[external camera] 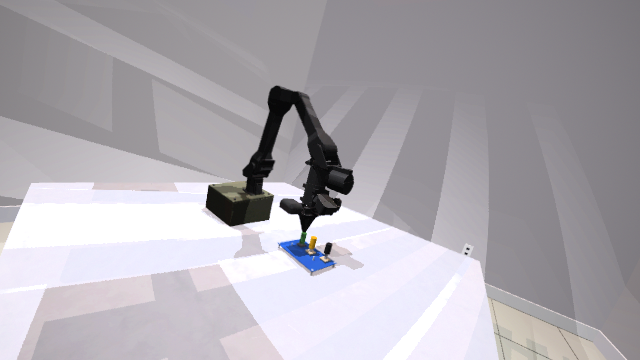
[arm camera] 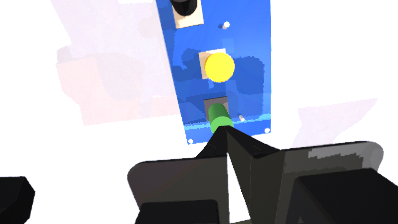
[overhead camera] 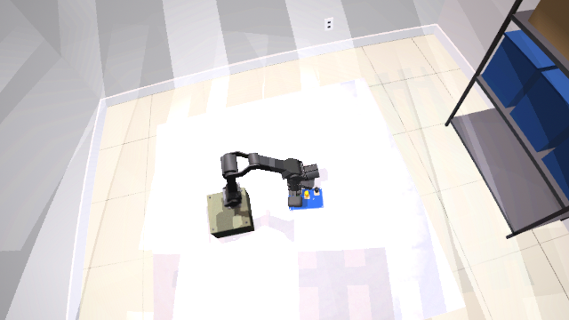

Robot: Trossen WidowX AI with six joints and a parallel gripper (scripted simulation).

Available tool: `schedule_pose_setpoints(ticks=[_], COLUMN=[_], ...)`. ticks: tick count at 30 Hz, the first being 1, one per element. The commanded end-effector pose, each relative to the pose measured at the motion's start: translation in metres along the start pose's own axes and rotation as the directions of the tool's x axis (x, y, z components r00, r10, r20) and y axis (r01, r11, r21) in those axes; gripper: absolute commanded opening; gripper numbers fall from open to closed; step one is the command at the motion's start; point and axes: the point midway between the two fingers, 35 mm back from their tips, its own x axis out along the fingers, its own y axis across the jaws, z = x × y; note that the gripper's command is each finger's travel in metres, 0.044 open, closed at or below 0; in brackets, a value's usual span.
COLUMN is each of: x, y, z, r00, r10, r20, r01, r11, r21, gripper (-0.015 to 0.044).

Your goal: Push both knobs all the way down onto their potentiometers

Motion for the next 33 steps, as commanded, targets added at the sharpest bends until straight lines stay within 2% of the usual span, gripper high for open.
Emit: schedule_pose_setpoints(ticks=[1,5,13,21,33], x=[-0.009,-0.013,-0.006,-0.020,-0.024], y=[0.001,0.001,0.000,0.001,0.001], z=[0.002,0.002,0.000,0.027,0.030], r00=[1.000,1.000,1.000,0.993,0.995], r10=[0.007,0.007,0.000,0.003,0.003], r20=[0.014,0.014,-0.002,0.114,0.102], r01=[-0.007,-0.007,0.000,-0.009,0.030], r11=[1.000,1.000,1.000,0.998,0.945], r21=[0.001,0.001,-0.002,0.054,-0.326], gripper=[0.0000,0.0000,0.0210,0.0000,0.0000])
